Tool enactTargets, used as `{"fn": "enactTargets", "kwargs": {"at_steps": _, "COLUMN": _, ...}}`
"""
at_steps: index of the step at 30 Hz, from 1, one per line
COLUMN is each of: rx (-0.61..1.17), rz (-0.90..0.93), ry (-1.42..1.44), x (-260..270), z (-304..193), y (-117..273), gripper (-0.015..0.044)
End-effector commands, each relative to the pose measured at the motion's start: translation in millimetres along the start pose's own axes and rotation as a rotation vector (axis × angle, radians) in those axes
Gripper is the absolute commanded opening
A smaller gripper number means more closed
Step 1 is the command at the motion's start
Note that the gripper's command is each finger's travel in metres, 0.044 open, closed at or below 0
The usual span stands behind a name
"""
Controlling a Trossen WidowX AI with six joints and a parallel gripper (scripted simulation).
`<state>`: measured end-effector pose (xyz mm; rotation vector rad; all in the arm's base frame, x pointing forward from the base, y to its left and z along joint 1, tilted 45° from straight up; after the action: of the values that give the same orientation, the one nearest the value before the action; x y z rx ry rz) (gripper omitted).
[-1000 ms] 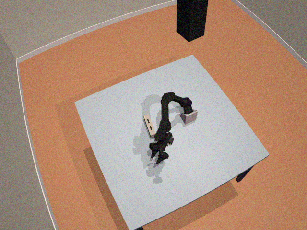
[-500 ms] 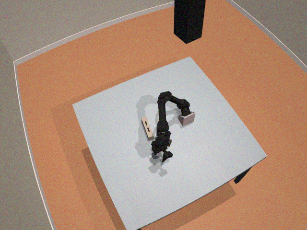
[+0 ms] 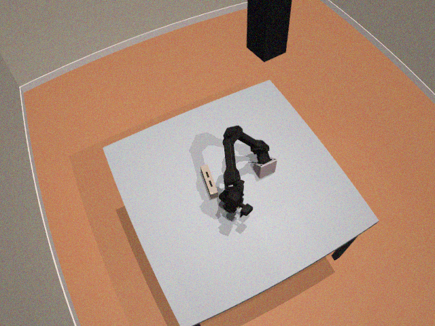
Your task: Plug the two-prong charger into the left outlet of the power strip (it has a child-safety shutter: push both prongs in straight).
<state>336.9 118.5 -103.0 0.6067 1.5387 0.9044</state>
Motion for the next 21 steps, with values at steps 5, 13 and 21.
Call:
{"fn": "enactTargets", "kwargs": {"at_steps": 5, "rx": 0.196, "rz": -0.057, "ry": 0.164, "x": -25.7, "z": -51.4, "y": -4.7, "gripper": 0.044}}
{"fn": "enactTargets", "kwargs": {"at_steps": 13, "rx": 0.342, "rz": -0.093, "ry": 0.281, "x": -46.6, "z": -89.0, "y": -1.8, "gripper": 0.044}}
{"fn": "enactTargets", "kwargs": {"at_steps": 21, "rx": 0.342, "rz": -0.094, "ry": 0.281, "x": -47.5, "z": -91.0, "y": -8.8, "gripper": 0.044}}
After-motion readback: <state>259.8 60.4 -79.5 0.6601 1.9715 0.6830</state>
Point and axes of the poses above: the point midway between the two fingers, 35 mm back from their tips, its own y axis back along the fingers, its own x axis across the jaws, z = x × y, the point moved 1 cm from there along y, back along the fingers, and after that the axes turned 5 degrees about -y, right-handed, at the moved point
